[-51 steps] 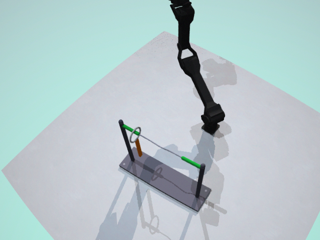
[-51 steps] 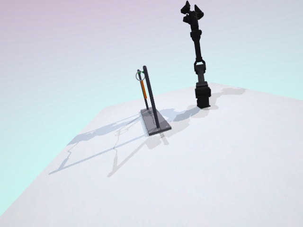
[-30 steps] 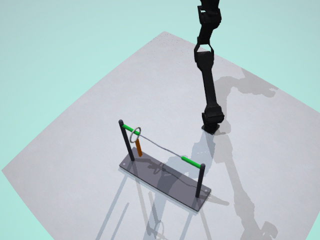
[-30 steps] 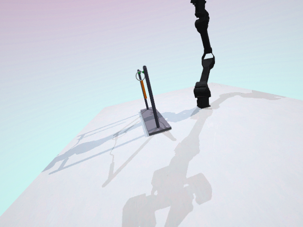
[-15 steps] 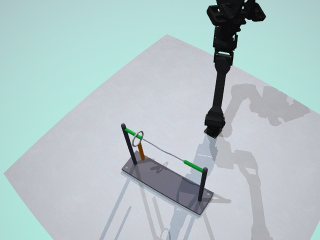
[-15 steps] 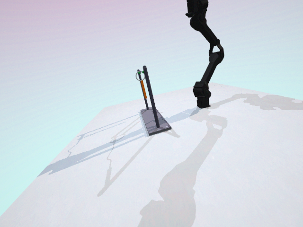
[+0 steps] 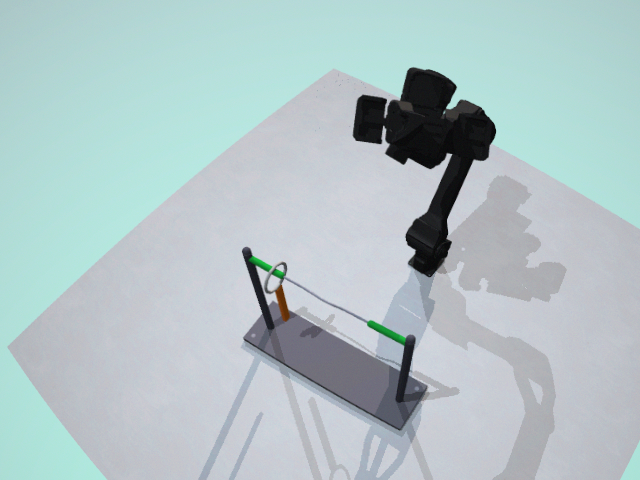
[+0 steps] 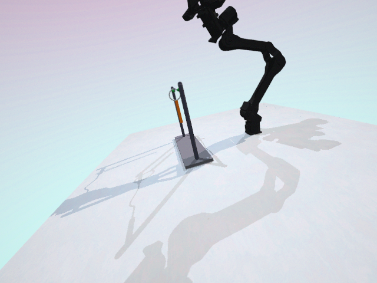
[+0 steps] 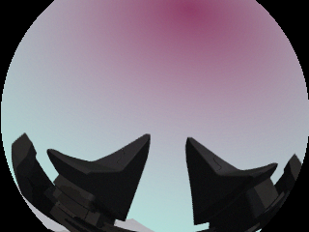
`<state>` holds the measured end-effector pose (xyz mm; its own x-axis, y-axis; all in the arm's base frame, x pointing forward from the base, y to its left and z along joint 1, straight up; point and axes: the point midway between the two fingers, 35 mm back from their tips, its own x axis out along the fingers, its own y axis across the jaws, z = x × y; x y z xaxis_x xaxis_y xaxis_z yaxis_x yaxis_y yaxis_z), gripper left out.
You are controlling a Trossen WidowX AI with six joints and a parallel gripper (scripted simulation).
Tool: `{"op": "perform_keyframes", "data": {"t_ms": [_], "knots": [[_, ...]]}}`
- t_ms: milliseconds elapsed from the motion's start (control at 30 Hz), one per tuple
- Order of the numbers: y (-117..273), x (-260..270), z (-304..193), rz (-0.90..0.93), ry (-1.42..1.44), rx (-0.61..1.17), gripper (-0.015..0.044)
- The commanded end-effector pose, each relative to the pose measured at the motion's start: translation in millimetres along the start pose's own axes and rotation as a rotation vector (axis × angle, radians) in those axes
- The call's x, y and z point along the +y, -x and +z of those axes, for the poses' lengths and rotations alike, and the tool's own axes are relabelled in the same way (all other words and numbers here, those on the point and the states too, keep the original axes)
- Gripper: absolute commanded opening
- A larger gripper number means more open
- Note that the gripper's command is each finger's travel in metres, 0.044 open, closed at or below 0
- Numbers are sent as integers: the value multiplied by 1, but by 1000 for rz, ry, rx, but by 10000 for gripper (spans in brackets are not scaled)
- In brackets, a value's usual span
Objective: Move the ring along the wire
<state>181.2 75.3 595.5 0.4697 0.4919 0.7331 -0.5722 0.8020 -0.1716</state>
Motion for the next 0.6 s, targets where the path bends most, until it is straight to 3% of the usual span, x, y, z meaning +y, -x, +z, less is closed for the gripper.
{"op": "perform_keyframes", "data": {"t_ms": [0, 267, 567], "knots": [[16, -37, -50, -63, 104, 124, 160], [70, -101, -115, -179, 251, 326, 160], [161, -162, -163, -315, 366, 540, 160]]}}
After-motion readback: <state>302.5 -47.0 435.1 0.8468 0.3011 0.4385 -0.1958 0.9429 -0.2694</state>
